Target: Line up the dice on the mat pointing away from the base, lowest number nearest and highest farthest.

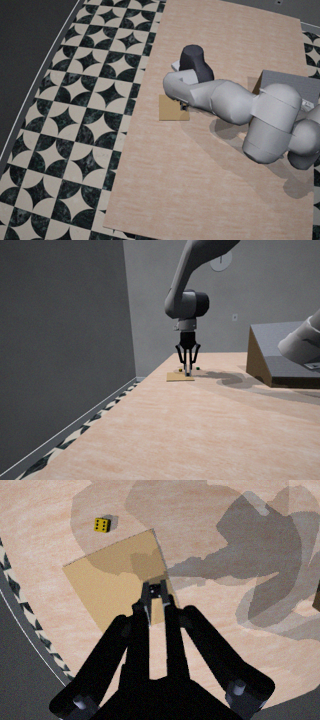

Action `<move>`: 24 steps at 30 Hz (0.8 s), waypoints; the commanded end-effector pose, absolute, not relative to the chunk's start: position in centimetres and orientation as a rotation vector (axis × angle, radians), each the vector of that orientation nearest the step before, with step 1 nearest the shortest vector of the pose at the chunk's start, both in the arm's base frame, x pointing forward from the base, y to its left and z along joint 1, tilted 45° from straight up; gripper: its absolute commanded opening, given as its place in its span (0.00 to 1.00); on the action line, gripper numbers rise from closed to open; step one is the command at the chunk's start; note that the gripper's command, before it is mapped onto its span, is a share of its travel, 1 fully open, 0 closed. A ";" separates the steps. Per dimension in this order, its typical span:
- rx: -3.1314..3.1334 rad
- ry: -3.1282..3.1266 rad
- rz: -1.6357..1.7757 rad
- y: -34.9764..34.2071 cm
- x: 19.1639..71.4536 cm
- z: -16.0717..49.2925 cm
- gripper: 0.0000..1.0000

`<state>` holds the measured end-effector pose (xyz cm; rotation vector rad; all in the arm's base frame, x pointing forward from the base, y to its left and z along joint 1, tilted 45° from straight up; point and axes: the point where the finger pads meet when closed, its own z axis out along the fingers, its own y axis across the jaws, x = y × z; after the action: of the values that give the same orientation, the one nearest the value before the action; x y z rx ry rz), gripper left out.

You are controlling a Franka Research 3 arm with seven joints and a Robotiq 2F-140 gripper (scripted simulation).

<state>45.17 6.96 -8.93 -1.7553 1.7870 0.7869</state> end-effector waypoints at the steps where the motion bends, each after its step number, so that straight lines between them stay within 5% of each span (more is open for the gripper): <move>1: -1.758 1.782 0.781 6.9 45.3 -9.0 0.11; 24: -1.758 1.782 0.781 6.9 45.3 -8.9 0.19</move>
<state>45.17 6.96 -8.93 -1.7553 1.7870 0.7868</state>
